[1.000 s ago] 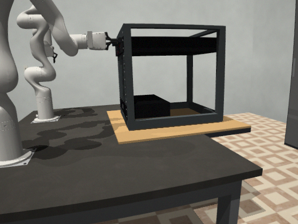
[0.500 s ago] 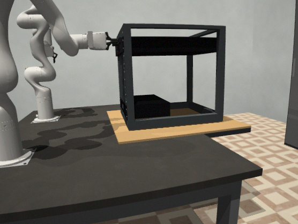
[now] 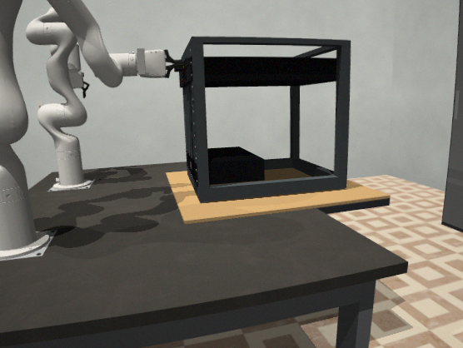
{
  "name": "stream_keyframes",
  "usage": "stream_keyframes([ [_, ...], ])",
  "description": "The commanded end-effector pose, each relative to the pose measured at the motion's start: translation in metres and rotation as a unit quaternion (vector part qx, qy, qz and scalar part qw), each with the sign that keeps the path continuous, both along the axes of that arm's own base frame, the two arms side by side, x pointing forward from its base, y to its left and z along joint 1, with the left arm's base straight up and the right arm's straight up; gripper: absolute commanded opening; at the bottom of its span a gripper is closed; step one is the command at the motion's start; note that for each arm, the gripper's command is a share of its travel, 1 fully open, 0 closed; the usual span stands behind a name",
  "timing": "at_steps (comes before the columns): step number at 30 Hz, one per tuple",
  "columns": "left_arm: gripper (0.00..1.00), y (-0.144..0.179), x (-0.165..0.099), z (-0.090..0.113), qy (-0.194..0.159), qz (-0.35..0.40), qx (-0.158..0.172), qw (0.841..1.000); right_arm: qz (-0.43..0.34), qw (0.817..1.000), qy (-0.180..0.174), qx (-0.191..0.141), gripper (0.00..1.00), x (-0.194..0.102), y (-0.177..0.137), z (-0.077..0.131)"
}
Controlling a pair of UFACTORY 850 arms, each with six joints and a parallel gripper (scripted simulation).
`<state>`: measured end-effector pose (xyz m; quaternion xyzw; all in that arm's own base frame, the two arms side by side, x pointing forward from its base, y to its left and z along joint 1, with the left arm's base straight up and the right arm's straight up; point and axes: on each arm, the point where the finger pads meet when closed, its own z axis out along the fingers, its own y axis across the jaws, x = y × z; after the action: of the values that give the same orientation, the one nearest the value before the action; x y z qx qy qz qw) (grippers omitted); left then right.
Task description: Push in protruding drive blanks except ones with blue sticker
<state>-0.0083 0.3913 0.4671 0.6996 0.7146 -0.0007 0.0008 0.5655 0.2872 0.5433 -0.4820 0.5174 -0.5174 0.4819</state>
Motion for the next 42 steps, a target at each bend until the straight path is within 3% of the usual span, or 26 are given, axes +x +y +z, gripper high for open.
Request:
stream_keyframes([
  [1, 1.0, 0.0, 0.0, 0.001, 0.0, 0.0, 0.001, 1.0, 0.0, 1.0, -0.001, 0.001, 0.0, 0.002, 0.0, 0.001],
  [33, 1.0, 0.0, 0.0, 0.001, 0.0, 0.0, 0.001, 1.0, 0.0, 1.0, -0.001, 0.001, 0.0, 0.004, 0.0, 0.001],
  [42, 1.0, 0.0, 0.0, 0.001, 0.0, 0.0, 0.001, 1.0, 0.0, 1.0, -0.001, 0.001, 0.0, -0.024, 0.002, 0.001],
])
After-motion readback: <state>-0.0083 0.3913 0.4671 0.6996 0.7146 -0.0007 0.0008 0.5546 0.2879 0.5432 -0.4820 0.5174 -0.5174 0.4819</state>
